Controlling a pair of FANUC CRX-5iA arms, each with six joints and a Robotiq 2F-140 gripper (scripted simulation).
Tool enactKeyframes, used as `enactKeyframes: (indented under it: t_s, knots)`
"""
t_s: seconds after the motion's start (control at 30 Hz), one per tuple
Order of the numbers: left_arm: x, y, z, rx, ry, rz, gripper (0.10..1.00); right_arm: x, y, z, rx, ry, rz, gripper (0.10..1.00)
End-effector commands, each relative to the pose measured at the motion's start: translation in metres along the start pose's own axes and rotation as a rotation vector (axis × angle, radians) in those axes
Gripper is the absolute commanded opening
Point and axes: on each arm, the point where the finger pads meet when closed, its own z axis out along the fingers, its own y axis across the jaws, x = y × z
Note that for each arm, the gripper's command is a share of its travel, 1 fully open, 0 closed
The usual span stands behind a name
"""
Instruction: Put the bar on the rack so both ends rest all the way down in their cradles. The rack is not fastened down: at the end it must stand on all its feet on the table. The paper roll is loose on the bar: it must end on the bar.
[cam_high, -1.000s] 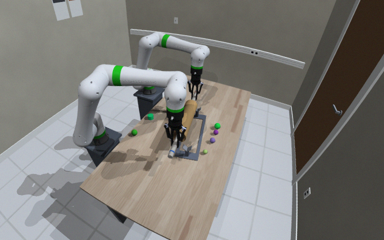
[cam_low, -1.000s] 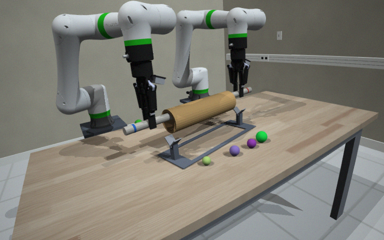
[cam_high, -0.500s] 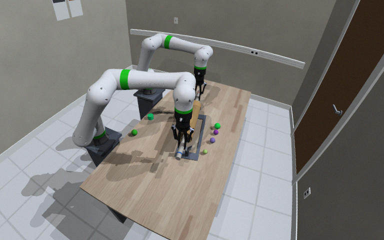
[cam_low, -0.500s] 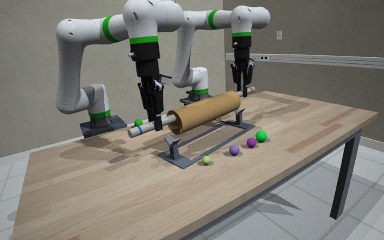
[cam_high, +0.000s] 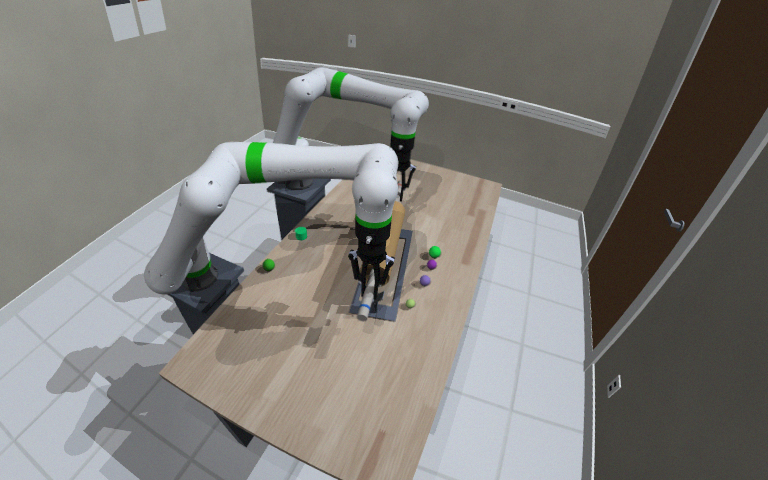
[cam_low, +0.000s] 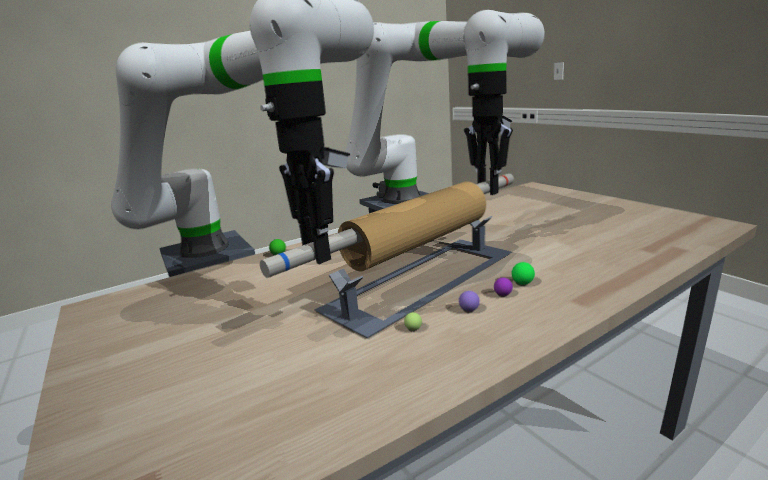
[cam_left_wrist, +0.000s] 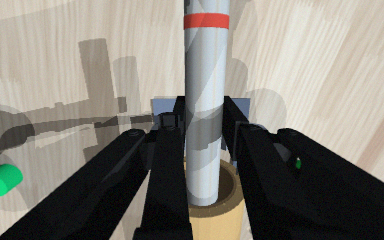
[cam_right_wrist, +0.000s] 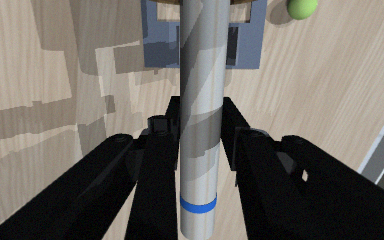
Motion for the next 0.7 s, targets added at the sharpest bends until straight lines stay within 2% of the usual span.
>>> enactKeyframes:
  t_s: [0.0,0.67]
  knots:
    - [0.000,0.000,0.000,-0.002,-0.001,0.001,0.160,0.000,0.000,0.001,-0.001,-0.001,0.001,0.160]
    - [0.000,0.001,0.010,-0.001,-0.001,0.000,0.160,0.000,0.002,0.011,-0.001,-0.001,0.000,0.160]
